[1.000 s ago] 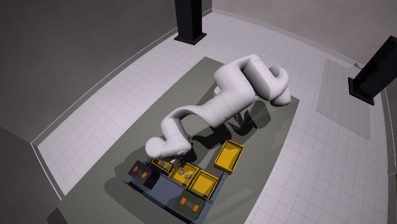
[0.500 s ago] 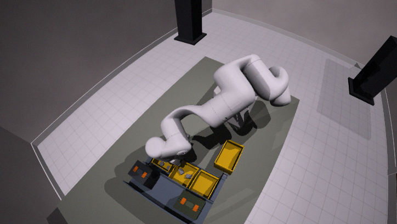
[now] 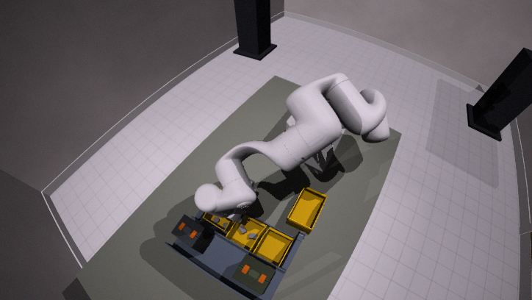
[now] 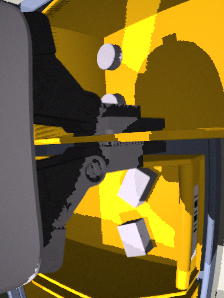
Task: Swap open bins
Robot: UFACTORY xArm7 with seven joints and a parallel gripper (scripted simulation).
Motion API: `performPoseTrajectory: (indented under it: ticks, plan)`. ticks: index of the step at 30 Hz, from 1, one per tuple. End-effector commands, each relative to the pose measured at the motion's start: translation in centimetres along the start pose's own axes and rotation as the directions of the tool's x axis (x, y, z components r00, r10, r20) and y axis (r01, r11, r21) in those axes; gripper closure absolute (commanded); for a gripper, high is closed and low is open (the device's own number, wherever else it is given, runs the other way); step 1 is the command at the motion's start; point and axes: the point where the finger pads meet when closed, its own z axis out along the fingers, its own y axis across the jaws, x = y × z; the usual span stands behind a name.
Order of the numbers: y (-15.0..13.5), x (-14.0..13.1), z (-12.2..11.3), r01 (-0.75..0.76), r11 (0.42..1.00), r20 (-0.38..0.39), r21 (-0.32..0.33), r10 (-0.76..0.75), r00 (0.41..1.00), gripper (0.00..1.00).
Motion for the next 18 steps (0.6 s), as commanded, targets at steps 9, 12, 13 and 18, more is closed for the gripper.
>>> performPoseTrajectory:
  ticks: [9,12,13,18]
  plan:
    - [-0.12,-0.7,-0.34,-0.001,1.0,0.02,0.003,0.001,1.0,1.0]
    - [-0.12,-0.76,-0.34,-0.001,1.0,0.021,0.003,0.001,1.0,1.0]
    - [-0.12,-0.82,-0.35,-0.001,1.0,0.022,0.003,0.001,1.0,1.0]
    - [-0.12,-1.12,-0.37,-0.001,1.0,0.029,0.003,0.001,1.0,1.0]
